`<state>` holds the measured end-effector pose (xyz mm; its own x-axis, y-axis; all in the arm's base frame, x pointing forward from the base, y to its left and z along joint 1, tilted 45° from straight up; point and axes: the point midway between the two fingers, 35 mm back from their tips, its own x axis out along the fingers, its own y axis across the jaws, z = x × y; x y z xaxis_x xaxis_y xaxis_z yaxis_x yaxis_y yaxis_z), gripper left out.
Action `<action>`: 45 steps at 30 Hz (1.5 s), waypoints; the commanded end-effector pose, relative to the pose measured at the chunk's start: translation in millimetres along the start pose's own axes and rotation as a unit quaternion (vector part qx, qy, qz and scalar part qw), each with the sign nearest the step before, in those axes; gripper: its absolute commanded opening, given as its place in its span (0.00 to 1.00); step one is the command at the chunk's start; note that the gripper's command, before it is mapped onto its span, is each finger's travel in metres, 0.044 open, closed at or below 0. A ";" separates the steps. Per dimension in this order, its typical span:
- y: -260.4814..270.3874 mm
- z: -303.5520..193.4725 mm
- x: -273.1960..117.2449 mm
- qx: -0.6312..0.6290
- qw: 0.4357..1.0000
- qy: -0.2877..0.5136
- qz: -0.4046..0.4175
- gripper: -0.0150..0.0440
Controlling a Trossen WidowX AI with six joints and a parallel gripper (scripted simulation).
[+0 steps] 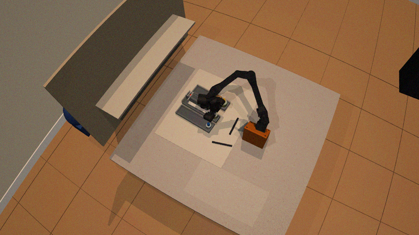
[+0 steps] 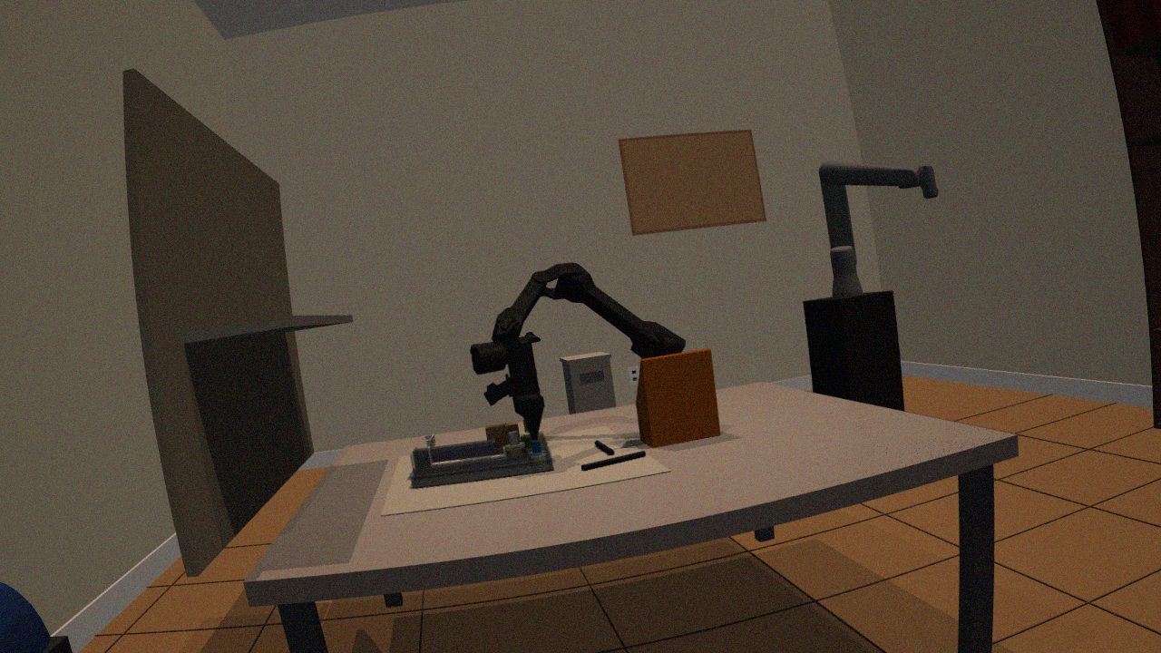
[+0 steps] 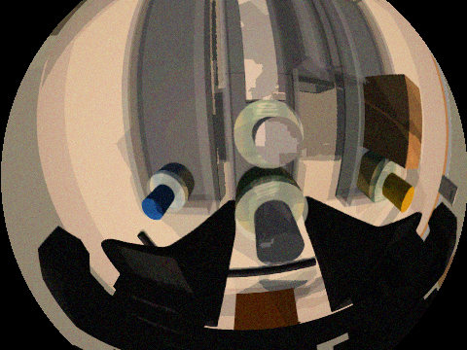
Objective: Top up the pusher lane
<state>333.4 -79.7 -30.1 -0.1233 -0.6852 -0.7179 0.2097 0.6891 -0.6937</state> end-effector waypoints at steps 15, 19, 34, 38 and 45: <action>-2.1 8.9 -1.4 0.005 1.000 -0.010 -0.003 0.25; -2.1 9.0 -0.2 0.005 1.000 -0.010 -0.003 0.25; -2.1 9.1 5.0 0.005 1.000 -0.010 -0.003 0.25; -2.1 9.1 6.4 0.005 1.000 -0.010 -0.003 0.25; -2.1 9.1 8.8 0.005 1.000 -0.010 -0.004 0.25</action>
<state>338.1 -84.5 -34.5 -0.1129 -0.6869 -0.7179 0.2112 0.6894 -0.6929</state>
